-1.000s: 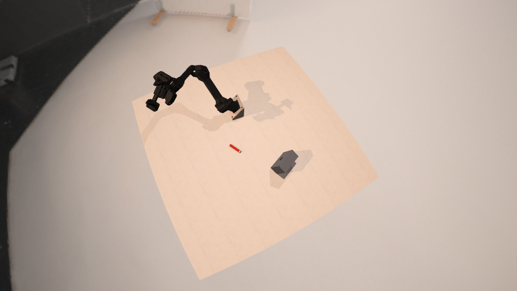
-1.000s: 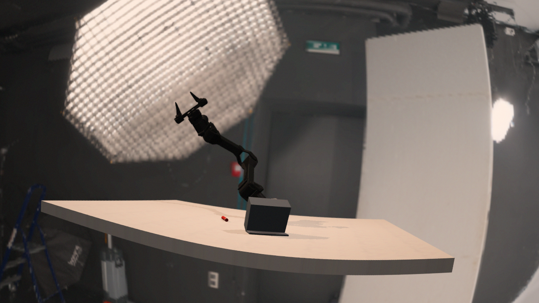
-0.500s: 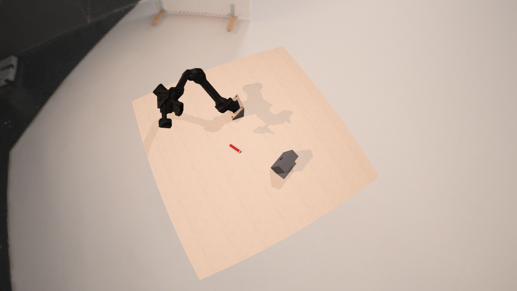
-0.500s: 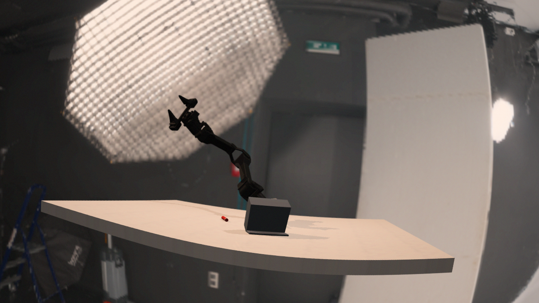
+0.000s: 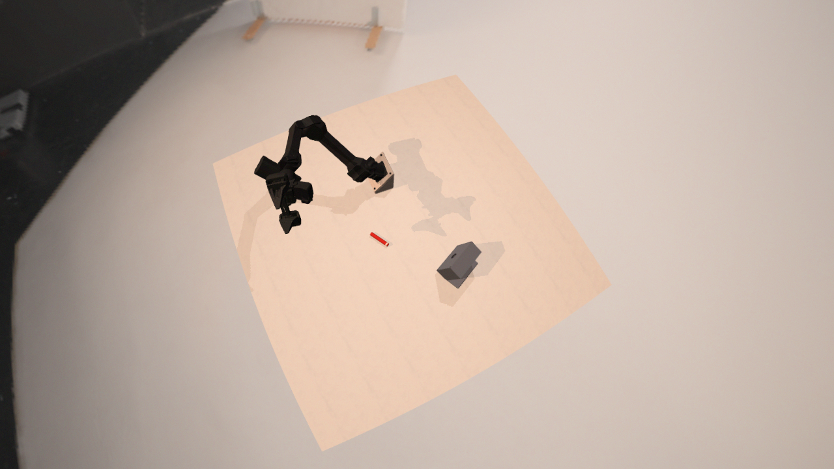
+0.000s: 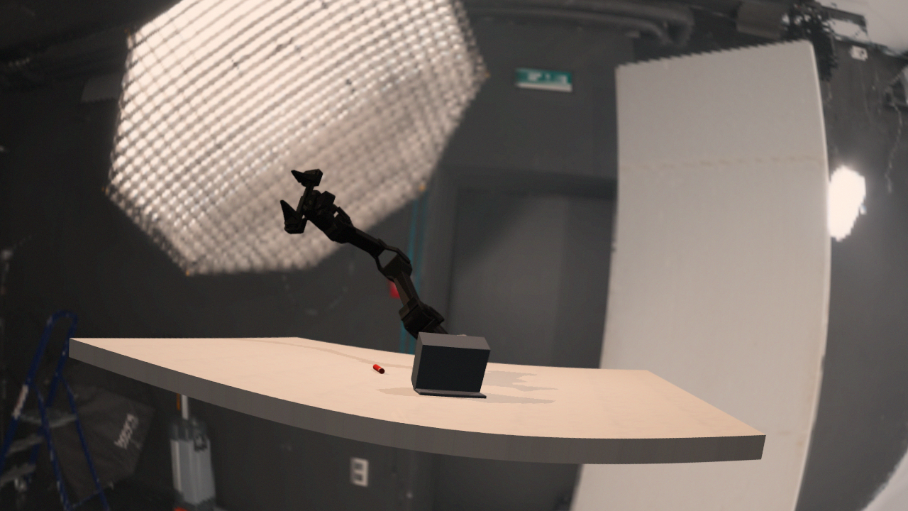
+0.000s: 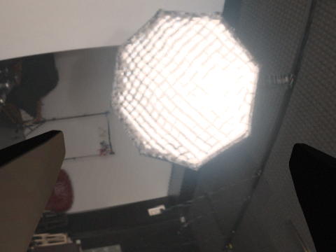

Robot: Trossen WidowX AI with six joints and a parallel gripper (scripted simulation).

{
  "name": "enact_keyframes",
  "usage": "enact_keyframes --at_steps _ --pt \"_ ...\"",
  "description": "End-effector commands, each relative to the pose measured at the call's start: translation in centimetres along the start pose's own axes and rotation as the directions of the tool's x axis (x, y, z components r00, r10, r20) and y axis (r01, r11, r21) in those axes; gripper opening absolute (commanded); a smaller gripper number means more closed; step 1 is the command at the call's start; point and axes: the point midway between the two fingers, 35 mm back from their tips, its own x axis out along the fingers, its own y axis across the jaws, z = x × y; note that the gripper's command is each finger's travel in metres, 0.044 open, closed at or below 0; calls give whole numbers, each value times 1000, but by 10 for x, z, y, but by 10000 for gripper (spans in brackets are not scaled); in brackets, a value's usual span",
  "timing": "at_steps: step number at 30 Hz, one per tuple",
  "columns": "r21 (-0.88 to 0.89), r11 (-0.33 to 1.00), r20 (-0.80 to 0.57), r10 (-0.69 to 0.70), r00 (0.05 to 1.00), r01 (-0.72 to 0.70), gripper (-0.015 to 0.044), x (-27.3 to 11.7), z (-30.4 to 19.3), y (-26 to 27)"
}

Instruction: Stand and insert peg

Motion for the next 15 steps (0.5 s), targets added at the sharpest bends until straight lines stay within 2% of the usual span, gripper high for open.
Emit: enact_keyframes --at_steps 1,15 --pt "64 996 34 62 997 -64 440 9 13 18" --pt "361 850 204 329 922 -383 440 30 76 89"
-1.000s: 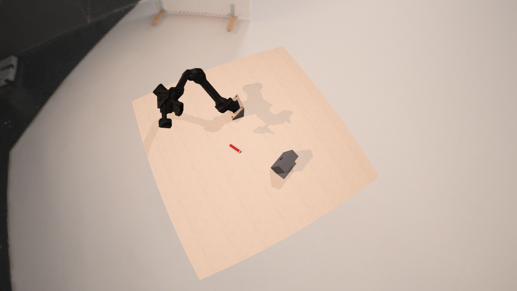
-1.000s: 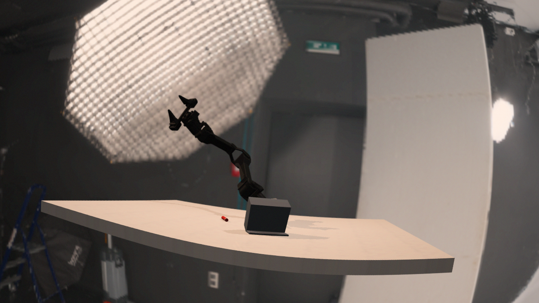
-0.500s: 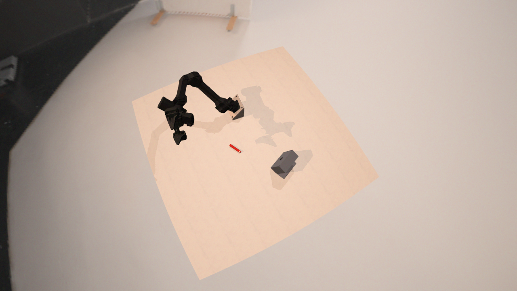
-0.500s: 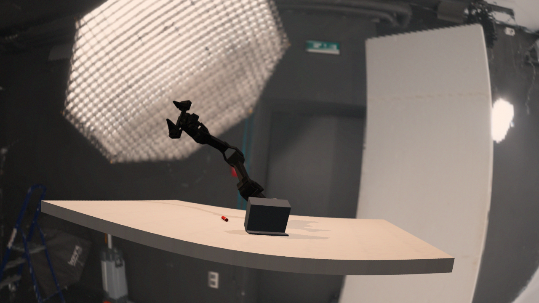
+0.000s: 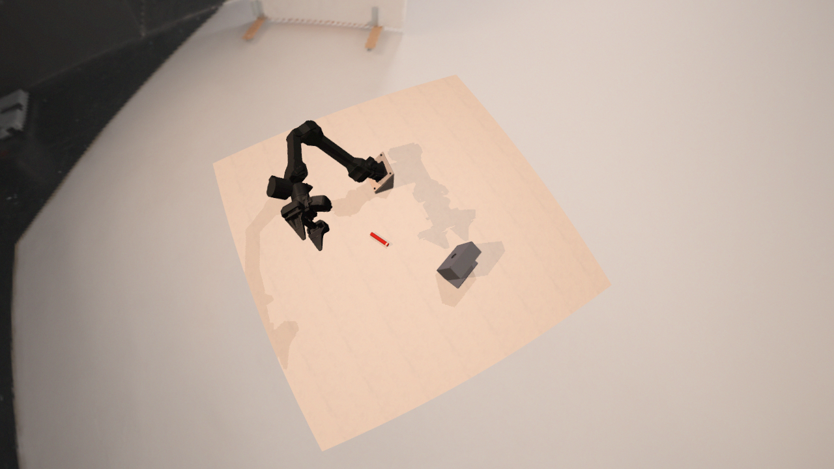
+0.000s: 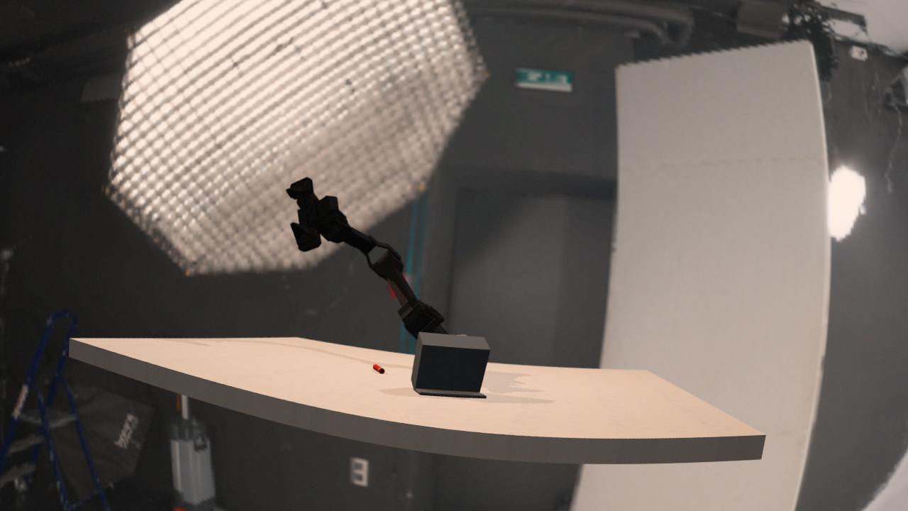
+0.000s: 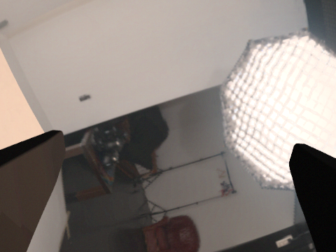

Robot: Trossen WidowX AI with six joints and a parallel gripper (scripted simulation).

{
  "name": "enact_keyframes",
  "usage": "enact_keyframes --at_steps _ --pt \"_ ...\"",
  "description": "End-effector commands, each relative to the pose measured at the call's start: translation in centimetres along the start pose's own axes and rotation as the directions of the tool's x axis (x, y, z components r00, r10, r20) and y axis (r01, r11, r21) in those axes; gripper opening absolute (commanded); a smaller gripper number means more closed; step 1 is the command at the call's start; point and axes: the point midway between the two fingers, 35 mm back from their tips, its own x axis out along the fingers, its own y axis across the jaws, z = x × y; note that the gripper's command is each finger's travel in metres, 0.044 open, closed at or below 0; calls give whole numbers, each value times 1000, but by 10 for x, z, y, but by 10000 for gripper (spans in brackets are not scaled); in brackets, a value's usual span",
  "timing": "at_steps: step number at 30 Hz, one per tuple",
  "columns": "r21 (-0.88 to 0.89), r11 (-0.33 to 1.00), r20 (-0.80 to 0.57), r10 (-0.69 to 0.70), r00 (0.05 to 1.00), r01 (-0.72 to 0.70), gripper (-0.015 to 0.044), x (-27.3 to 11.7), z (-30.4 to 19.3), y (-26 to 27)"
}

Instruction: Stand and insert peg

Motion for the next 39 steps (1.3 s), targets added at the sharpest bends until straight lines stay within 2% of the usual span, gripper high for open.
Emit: enact_keyframes --at_steps 1,10,19,29,39 --pt "90 991 22 95 995 -96 440 12 11 24" --pt "277 907 73 310 948 -318 440 31 38 78" --pt "428 742 112 522 845 -516 440 37 67 134" --pt "556 504 122 737 665 -661 440 28 99 195" --pt "658 281 70 901 429 -699 440 4 125 251"
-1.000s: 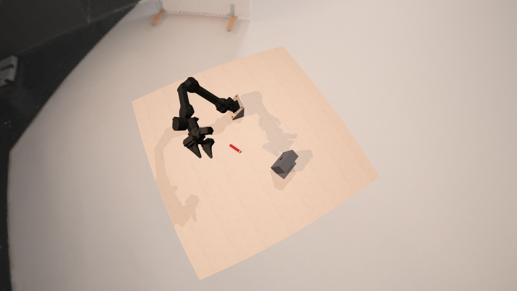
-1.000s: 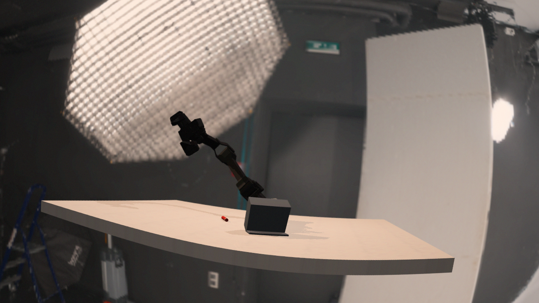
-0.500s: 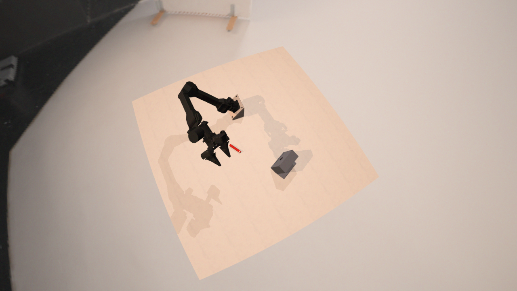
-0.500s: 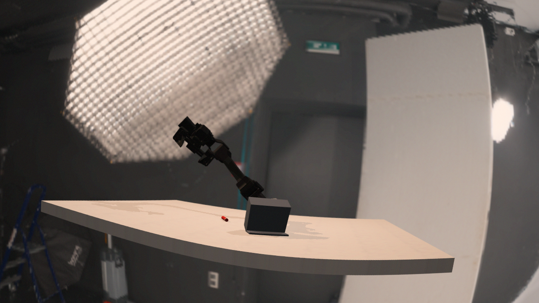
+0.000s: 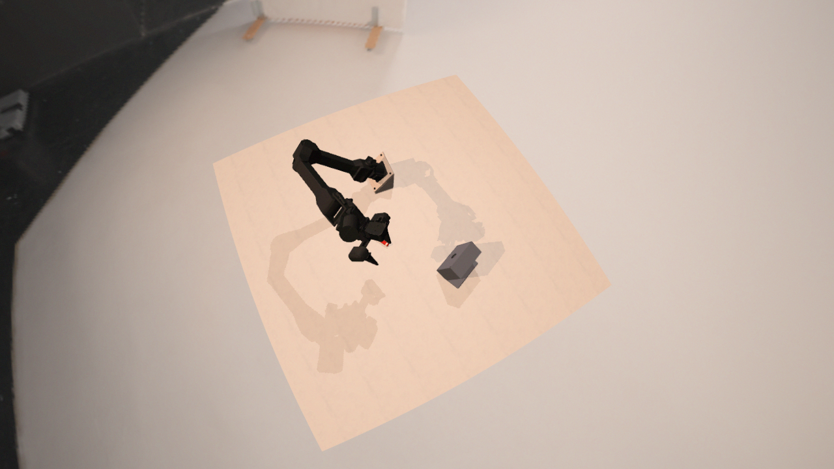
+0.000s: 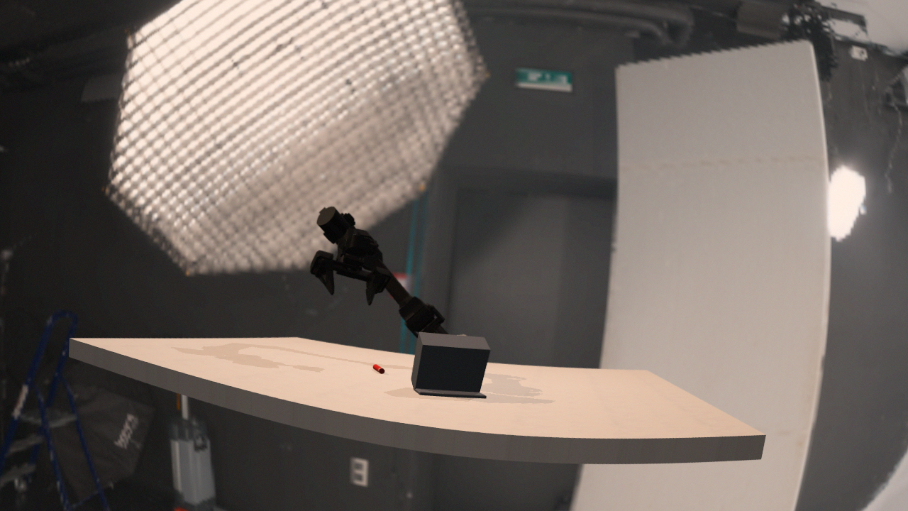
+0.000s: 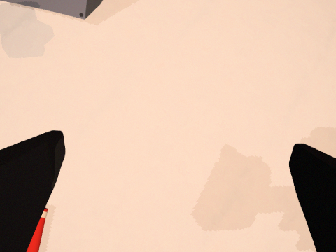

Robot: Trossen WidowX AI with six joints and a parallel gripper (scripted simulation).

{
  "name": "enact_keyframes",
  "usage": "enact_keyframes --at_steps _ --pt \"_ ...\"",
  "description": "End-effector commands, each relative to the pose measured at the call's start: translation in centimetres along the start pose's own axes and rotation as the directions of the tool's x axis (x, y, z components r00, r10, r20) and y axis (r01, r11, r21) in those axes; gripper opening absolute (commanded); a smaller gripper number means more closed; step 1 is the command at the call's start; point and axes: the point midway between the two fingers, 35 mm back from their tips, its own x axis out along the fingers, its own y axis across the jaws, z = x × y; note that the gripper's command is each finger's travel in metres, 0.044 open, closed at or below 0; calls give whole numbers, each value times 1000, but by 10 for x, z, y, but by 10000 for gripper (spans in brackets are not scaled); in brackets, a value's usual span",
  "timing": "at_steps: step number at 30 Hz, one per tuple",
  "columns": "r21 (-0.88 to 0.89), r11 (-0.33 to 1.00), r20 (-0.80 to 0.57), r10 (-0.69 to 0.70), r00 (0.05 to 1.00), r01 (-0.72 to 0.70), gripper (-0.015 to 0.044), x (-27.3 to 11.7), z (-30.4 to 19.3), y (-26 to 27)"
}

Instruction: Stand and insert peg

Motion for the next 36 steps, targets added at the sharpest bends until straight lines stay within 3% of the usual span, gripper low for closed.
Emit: enact_keyframes --at_steps 1,11,22,36 --pt "53 997 -96 66 993 -61 440 13 -6 21" --pt "184 976 -369 174 913 -112 440 33 -30 70" --pt "216 976 -644 145 751 -4 440 35 -57 106" --pt "213 977 -655 140 742 4 440 45 -65 108"
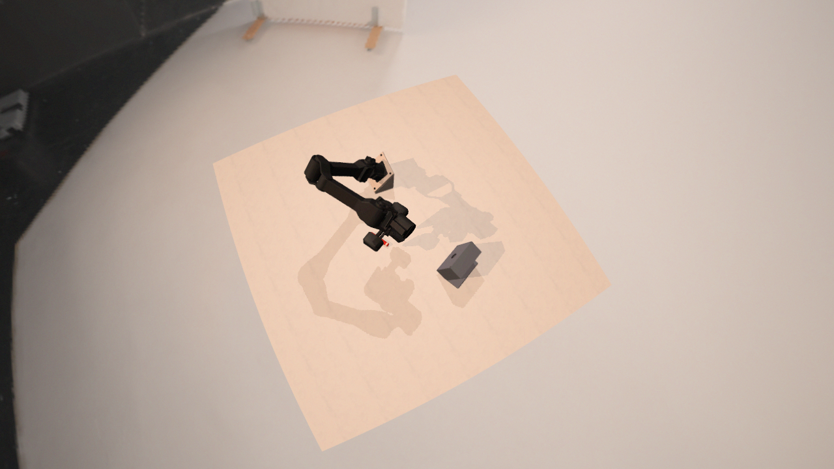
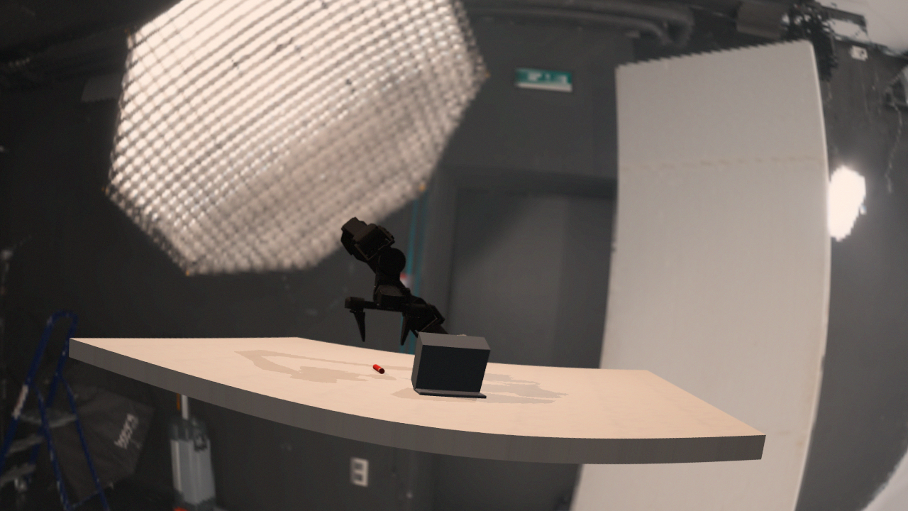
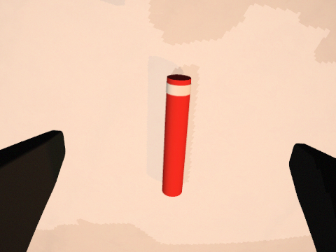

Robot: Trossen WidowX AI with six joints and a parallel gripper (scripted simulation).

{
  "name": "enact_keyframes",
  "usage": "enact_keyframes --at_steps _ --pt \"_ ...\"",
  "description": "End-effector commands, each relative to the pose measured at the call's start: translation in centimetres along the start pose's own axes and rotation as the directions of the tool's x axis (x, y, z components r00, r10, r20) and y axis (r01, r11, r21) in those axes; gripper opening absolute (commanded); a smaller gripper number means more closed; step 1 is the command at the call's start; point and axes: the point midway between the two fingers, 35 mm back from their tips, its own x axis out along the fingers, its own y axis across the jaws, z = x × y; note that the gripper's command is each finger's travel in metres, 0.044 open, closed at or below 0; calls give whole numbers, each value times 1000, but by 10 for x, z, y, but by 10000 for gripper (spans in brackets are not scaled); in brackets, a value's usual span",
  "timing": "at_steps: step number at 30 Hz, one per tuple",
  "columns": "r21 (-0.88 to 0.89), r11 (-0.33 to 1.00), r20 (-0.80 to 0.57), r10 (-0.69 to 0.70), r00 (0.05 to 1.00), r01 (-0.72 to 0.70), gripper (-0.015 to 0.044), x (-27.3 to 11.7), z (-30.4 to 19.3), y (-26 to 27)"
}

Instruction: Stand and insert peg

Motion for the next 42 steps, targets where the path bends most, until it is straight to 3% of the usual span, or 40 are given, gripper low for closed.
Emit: enact_keyframes --at_steps 1,41,42 --pt "-7 1000 -2 -4 1000 4 440 6 0 0" --pt "-6 1000 -5 -9 1000 9 440 68 -2 0" --pt "-6 1000 -5 -9 1000 9 414 68 -2 0"
